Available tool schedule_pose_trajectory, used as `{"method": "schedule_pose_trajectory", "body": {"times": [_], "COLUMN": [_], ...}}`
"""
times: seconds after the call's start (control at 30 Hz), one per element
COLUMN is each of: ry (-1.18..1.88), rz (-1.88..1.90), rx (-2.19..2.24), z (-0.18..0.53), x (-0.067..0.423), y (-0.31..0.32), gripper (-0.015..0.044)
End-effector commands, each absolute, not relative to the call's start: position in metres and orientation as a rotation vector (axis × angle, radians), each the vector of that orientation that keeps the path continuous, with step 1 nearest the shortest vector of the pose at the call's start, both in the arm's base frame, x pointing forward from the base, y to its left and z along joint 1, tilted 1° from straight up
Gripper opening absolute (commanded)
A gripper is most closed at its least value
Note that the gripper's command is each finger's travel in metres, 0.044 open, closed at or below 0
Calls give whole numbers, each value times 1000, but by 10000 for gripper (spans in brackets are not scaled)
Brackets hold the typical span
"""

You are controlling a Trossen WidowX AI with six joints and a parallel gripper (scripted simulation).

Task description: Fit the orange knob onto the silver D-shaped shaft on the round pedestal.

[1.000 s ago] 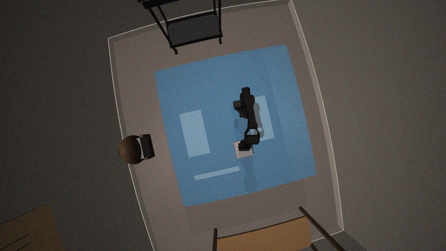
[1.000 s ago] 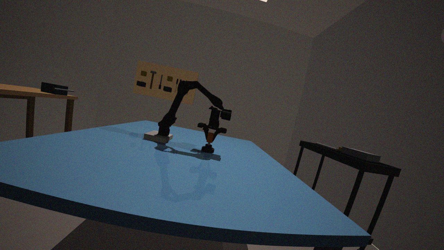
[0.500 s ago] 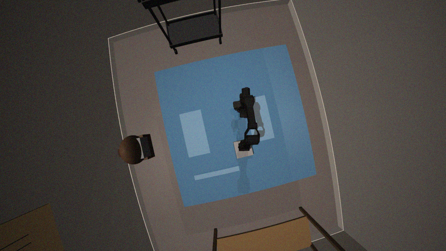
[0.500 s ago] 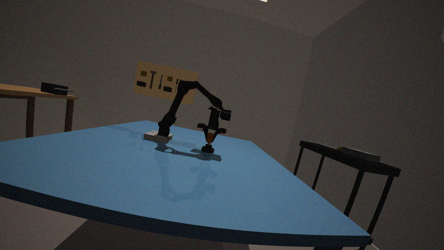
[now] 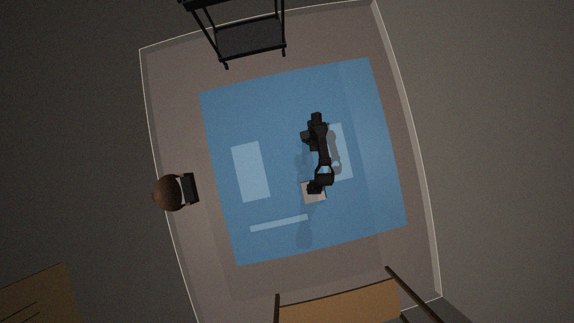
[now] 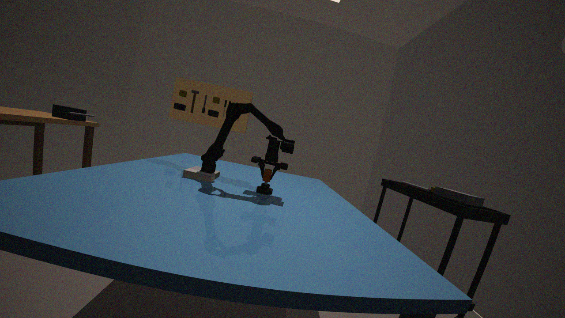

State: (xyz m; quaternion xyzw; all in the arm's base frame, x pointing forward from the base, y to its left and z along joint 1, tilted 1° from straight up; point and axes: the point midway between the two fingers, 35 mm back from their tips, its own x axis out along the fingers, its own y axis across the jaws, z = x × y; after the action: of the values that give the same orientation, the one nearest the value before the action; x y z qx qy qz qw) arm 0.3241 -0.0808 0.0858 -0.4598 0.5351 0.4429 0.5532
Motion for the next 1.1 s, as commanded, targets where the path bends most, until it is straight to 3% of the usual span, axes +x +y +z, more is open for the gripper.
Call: {"method": "schedule_pose_trajectory", "body": {"times": [0.0,1.07], "ry": [1204,1142], "rz": [1126,1222], "rx": [-1181,-1282], "z": [91,90], "x": [329,331], "y": [-81,-82], "gripper": [0,0]}}
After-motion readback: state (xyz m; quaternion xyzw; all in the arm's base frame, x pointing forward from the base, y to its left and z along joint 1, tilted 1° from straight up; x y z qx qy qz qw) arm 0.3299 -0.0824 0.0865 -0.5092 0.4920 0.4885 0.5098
